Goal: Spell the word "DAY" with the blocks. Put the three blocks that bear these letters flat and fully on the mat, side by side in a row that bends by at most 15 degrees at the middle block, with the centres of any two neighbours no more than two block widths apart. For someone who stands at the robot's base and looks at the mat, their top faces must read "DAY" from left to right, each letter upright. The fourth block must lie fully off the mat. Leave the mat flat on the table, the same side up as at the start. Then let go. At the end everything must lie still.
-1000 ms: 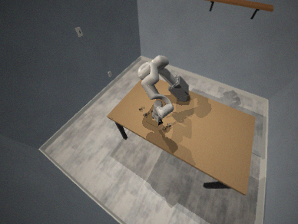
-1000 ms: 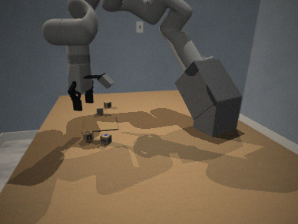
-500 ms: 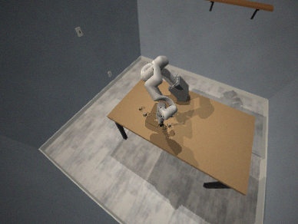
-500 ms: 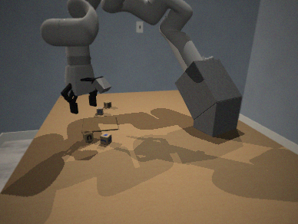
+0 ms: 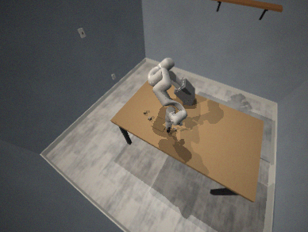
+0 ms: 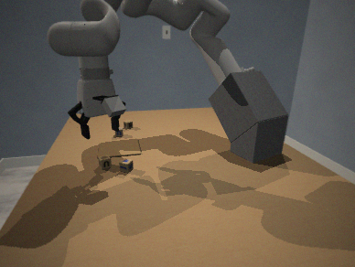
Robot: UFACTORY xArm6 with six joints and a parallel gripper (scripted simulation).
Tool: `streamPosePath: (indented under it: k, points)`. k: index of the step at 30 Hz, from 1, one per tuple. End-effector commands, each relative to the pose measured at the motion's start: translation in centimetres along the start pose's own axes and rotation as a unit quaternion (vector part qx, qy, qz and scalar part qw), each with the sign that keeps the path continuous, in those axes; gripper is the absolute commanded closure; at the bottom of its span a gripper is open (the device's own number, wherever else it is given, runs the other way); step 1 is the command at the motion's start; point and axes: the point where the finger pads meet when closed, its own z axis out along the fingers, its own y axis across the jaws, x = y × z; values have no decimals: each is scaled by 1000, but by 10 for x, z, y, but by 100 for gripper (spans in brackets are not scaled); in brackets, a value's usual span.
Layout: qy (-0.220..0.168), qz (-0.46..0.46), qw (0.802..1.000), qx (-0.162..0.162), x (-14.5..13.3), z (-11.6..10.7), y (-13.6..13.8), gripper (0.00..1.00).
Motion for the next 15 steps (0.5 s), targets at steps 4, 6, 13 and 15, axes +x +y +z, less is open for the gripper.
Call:
streamPosePath:
  k: [4, 6, 13, 15]
  points:
    - [-4, 86, 996, -2, 15, -1, 6, 0]
    - [-4, 92, 996, -2, 17, 0, 6, 0]
    - [-4, 95, 995, -2, 17, 0, 7, 31]
    - [-4, 95, 995, -2, 17, 0, 7, 31]
